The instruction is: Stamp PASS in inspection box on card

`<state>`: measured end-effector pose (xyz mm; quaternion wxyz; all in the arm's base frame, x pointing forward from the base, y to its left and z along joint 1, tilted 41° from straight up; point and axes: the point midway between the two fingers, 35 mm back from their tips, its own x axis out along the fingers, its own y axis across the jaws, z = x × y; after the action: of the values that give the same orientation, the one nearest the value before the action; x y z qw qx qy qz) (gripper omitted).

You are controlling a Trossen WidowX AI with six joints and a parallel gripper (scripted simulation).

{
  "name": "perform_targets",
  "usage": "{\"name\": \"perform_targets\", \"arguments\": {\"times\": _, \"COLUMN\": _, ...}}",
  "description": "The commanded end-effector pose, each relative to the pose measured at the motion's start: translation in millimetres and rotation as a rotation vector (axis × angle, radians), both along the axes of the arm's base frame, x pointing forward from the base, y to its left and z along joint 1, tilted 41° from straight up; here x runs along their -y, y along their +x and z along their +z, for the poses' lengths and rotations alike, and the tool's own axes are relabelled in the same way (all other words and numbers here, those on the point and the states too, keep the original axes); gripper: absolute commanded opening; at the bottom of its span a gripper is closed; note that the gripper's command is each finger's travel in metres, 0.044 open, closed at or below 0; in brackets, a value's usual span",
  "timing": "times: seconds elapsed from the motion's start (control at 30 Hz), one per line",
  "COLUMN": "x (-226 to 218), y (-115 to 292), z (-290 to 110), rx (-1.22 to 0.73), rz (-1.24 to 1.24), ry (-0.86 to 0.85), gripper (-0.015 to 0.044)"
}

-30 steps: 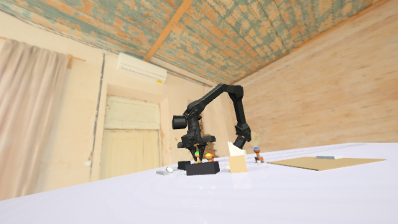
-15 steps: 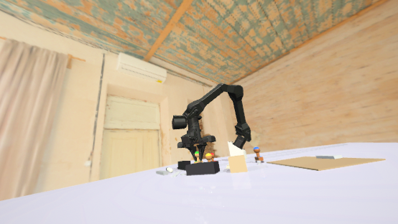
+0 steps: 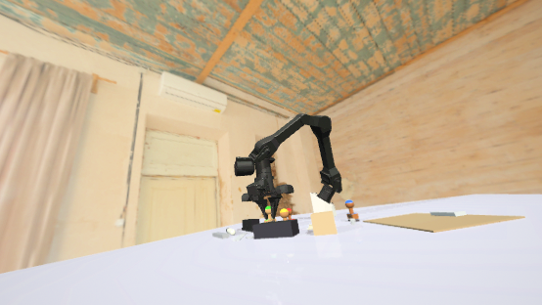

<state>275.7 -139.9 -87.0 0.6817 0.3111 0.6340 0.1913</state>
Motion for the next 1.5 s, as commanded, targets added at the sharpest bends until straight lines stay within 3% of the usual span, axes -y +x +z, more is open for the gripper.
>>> {"name": "perform_targets", "arguments": {"times": 0.0, "x": -2.2, "y": 1.5, "z": -1.6, "rx": 0.003, "rz": 0.0, "ry": 0.004, "gripper": 0.0}}
{"name": "perform_targets", "arguments": {"times": 1.47, "x": 18.5, "y": -1.4, "z": 21.9, "rx": 0.002, "rz": 0.0, "ry": 0.002, "gripper": 0.0}}
